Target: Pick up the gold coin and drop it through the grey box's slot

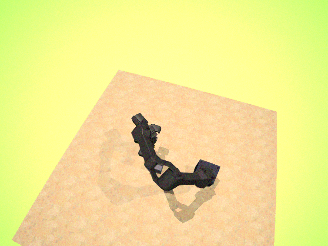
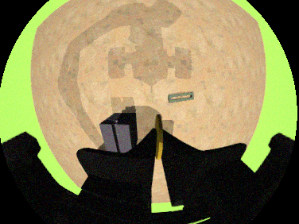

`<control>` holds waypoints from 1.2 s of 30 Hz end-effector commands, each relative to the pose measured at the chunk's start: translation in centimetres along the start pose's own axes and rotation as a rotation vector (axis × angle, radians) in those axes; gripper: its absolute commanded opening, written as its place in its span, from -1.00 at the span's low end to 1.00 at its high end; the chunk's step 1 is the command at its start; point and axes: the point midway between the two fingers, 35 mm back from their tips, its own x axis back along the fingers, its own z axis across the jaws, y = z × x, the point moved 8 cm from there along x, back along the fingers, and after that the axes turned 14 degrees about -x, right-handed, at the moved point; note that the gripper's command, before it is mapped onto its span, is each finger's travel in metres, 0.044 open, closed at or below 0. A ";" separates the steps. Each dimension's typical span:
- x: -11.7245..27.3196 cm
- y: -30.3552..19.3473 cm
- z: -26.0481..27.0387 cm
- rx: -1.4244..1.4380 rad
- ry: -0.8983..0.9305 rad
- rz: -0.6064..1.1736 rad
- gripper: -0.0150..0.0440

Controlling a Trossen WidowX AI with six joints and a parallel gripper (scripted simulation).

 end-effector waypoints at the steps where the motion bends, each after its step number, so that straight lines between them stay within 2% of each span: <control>1: 0.2 -0.7 1.0 0.003 0.001 -0.009 -0.49; 31: -0.5 -6.8 5.7 0.021 0.007 -0.007 -0.49; 36: -0.6 -6.6 5.5 0.020 0.005 0.000 -0.49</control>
